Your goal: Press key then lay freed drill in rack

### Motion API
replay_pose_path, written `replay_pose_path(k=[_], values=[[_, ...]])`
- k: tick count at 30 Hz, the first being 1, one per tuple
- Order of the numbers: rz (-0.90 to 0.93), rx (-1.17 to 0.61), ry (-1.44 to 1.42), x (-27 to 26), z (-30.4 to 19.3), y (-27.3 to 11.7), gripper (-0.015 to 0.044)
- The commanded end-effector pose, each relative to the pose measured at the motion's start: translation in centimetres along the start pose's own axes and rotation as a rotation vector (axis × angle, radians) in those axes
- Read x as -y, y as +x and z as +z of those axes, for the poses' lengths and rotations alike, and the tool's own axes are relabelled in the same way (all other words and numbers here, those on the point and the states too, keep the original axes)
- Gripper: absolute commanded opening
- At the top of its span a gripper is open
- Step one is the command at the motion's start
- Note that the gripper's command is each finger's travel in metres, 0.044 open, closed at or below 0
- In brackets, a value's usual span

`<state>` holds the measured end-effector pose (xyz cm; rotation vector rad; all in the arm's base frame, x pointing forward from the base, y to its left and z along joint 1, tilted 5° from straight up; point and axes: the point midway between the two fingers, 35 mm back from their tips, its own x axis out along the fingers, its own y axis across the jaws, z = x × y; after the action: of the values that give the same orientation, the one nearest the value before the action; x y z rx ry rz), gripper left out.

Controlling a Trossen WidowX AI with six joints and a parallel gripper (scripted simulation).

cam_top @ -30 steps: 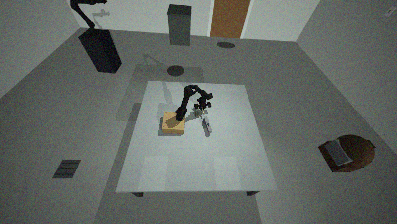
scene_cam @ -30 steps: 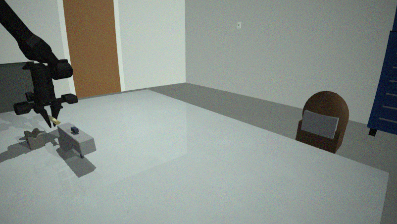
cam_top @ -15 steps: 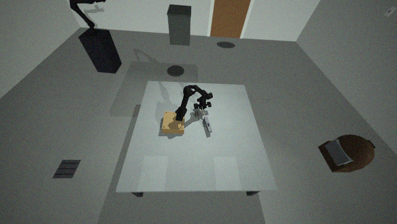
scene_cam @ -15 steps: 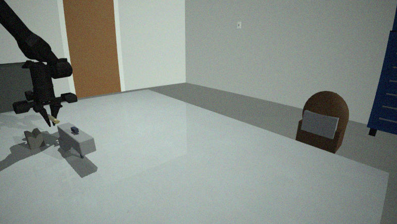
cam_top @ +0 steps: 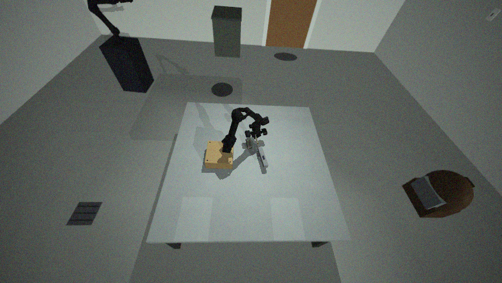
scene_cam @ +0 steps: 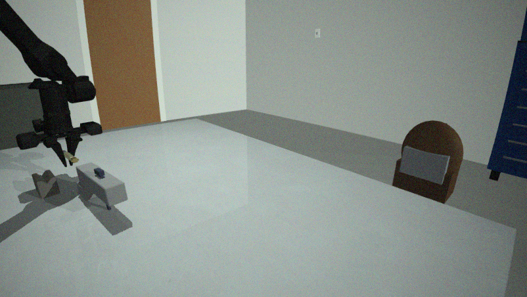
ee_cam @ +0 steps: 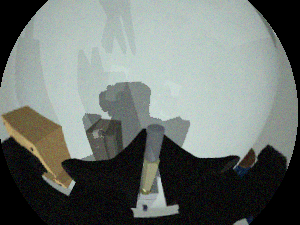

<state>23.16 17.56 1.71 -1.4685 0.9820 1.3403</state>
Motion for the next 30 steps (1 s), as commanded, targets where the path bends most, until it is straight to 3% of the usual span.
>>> replay_pose_path(k=[1,30], values=[[-0.008,-0.003,0.006,0.12,-0.05,-0.31,0.0],[-0.008,-0.003,0.006,0.13,-0.1,-0.97,0.0]])
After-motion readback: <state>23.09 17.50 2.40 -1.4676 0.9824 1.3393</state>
